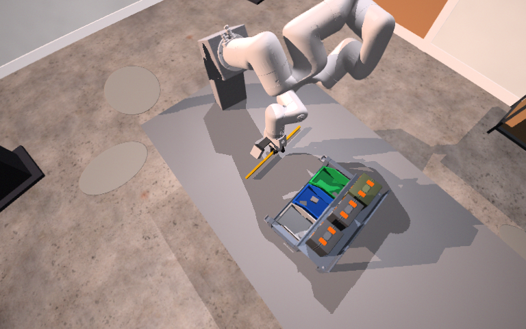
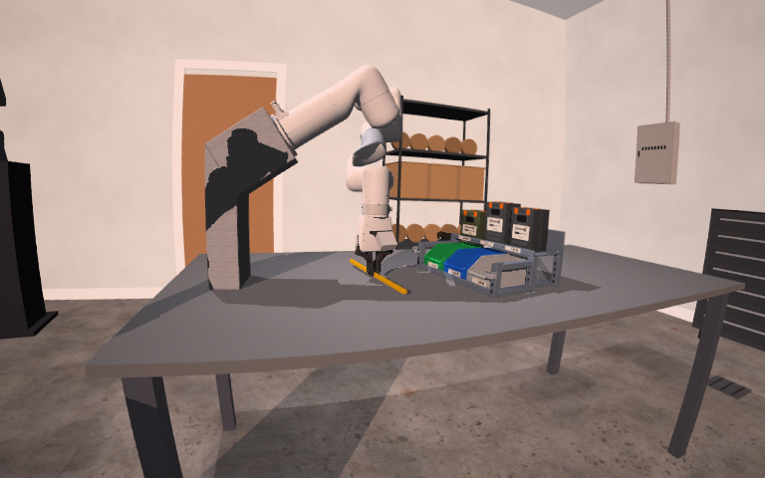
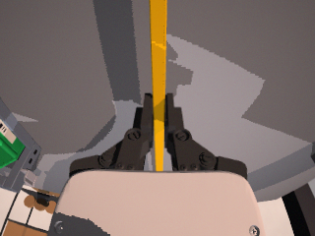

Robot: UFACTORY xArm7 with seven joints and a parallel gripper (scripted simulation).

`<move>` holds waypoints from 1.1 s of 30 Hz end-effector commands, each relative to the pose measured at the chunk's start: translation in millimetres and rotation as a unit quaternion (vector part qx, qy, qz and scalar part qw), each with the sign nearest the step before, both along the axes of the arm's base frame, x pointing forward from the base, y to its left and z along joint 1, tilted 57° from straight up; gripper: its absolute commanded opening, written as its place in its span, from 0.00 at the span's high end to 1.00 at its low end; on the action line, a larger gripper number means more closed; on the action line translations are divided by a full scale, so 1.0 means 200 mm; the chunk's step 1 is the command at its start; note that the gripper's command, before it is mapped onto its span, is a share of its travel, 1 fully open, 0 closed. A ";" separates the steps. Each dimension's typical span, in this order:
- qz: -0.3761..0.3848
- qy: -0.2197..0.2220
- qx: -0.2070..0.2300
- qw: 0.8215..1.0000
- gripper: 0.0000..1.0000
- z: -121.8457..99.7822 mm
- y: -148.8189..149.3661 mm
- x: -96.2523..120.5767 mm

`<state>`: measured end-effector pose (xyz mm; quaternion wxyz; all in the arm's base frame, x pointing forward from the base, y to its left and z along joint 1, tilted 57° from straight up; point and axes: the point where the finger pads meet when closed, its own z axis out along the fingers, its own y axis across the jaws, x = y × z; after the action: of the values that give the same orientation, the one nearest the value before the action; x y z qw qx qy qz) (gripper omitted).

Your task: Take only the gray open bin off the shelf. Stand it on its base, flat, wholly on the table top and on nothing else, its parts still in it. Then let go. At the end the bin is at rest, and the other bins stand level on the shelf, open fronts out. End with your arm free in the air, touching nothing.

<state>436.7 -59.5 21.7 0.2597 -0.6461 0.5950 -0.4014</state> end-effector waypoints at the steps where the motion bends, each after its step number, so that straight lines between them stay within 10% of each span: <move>1: -0.001 0.000 0.000 1.000 1.00 0.00 0.00 0.00; 23: -0.001 0.000 0.000 1.000 1.00 -0.02 -0.01 0.04; 24: -0.001 0.000 0.000 1.000 0.00 -0.02 -0.01 0.04; 33: -0.001 0.000 0.000 1.000 0.00 -0.02 -0.01 0.04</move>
<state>444.5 -61.3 16.7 0.2594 -0.6460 0.5951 -0.4016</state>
